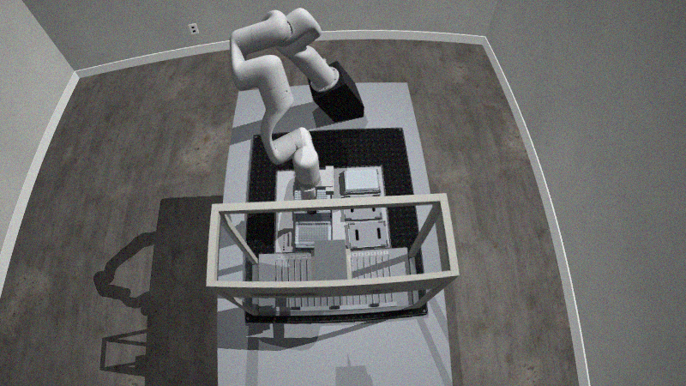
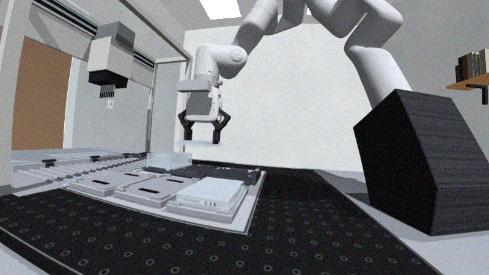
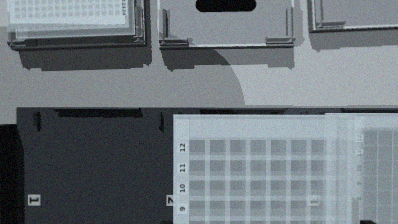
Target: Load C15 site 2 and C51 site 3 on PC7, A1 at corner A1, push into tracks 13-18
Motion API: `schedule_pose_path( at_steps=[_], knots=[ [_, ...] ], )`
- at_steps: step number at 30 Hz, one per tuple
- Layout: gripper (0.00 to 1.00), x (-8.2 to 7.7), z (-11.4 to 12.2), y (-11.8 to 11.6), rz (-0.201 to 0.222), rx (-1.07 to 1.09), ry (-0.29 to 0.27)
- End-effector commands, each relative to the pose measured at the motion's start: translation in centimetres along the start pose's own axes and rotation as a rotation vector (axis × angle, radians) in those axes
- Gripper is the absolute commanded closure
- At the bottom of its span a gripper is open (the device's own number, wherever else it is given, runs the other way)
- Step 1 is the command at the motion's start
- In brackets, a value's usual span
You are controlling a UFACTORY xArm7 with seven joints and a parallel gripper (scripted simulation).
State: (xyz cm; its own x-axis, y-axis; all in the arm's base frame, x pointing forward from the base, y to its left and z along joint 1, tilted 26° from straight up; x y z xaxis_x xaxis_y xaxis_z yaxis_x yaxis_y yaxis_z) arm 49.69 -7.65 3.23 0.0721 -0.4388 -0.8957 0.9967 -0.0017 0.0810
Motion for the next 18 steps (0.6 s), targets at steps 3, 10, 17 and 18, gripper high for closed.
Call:
schedule_pose_path(
  at_steps=[3,10,17,18],
  knots=[
    [1.0,0.8,-0.1,0.2,0.005,0.0,0.001],
    [1.0,1.6,-0.1,0.2,0.005,0.0,0.001],
    [1.0,2.8,-0.1,0.2,0.005,0.0,0.001],
    [1.0,3.0,-0.1,0.2,0.005,0.0,0.001]
  ],
)
Point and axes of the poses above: the point where the finger pads meet when closed, its own x axis out along the fingers, its own y axis across the jaws, z = x × y, the point moved 5 cm from there along -x, back along the fingers, and after that the axes turned 2 degrees about -x, right-handed, at the moved point
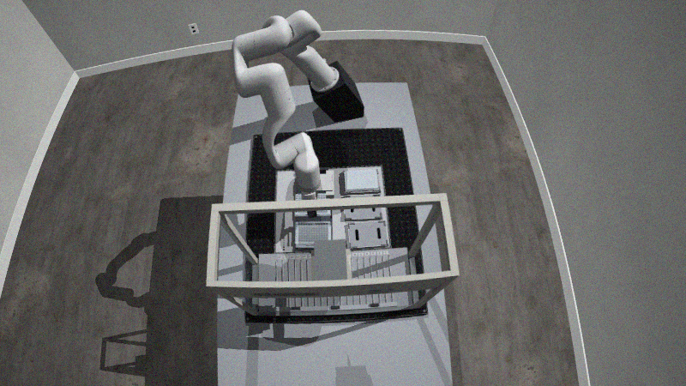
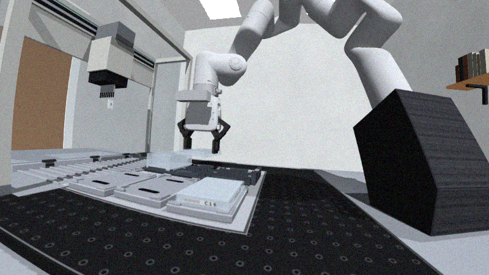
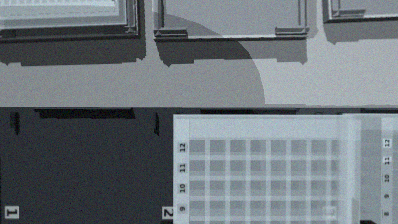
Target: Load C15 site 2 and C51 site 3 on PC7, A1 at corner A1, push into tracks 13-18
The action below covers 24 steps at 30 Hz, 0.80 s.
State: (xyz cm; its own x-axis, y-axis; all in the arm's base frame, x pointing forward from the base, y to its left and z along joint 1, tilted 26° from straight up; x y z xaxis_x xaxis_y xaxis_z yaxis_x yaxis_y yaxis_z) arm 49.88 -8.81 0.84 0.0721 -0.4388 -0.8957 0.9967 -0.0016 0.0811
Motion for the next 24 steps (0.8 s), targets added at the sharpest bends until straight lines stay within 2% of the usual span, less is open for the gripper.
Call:
schedule_pose_path(
  at_steps=[1,18,24],
  knots=[
    [1.0,0.5,-0.1,0.2,0.005,0.0,0.001],
    [1.0,3.0,-0.1,0.2,0.005,0.0,0.001],
    [1.0,3.0,-0.1,0.2,0.005,0.0,0.001]
  ],
)
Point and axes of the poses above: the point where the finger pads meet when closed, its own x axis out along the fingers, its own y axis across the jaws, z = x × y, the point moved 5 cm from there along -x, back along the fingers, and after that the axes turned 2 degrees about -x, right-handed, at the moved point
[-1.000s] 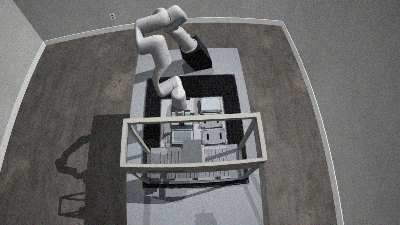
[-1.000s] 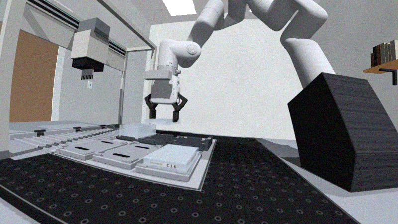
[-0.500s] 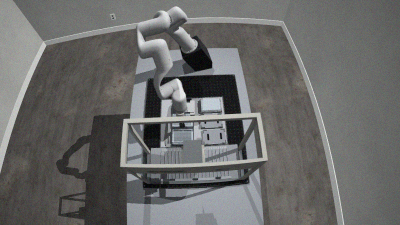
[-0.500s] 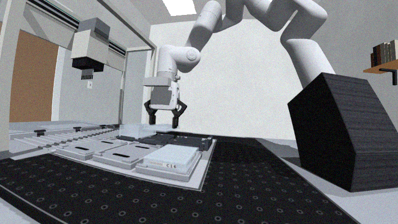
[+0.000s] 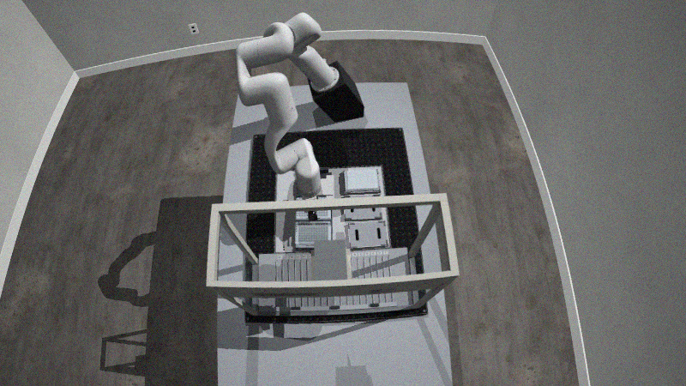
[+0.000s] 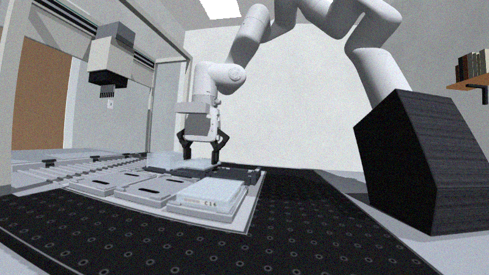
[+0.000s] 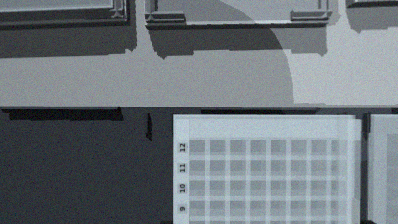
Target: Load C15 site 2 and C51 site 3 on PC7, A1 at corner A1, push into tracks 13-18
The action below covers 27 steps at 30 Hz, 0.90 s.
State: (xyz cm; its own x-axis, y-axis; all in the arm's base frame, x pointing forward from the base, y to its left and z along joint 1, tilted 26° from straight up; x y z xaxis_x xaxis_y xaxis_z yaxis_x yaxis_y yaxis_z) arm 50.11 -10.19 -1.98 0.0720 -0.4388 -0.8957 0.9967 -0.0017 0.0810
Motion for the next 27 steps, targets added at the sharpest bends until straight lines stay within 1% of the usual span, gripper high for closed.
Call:
schedule_pose_path(
  at_steps=[1,15,27],
  knots=[
    [1.0,-0.14,-0.06,0.19,0.005,0.0,0.001],
    [1.0,-0.15,-0.06,0.19,0.005,0.0,0.001],
    [1.0,0.65,-0.06,0.18,0.005,0.0,0.001]
  ],
)
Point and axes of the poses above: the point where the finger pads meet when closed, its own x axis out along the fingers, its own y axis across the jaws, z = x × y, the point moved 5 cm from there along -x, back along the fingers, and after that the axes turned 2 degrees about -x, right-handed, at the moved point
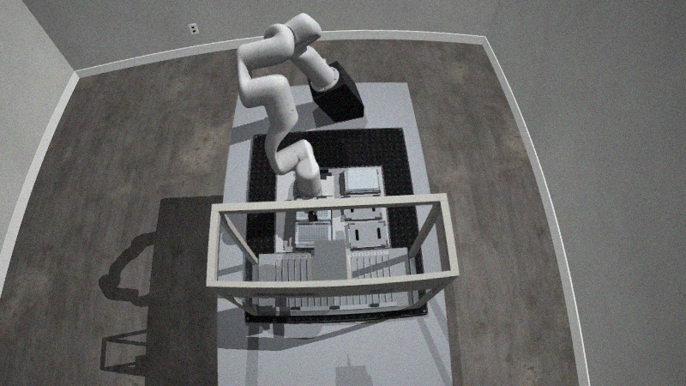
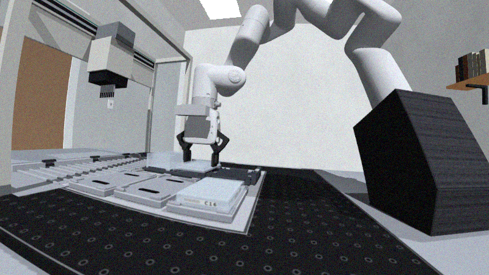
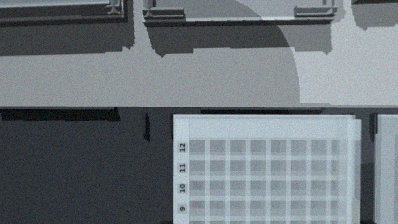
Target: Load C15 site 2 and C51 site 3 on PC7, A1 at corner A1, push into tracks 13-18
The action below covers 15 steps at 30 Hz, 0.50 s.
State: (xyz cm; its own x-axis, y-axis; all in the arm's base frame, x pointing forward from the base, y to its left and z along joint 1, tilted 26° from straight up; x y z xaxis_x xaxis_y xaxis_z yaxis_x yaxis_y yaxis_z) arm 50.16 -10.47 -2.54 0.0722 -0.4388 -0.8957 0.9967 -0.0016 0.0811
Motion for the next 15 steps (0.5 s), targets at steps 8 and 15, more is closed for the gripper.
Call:
schedule_pose_path(
  at_steps=[8,15],
  knots=[
    [1.0,0.42,-0.05,0.18,0.005,0.0,0.001],
    [1.0,0.57,-0.05,0.19,0.005,0.0,0.001]
  ],
)
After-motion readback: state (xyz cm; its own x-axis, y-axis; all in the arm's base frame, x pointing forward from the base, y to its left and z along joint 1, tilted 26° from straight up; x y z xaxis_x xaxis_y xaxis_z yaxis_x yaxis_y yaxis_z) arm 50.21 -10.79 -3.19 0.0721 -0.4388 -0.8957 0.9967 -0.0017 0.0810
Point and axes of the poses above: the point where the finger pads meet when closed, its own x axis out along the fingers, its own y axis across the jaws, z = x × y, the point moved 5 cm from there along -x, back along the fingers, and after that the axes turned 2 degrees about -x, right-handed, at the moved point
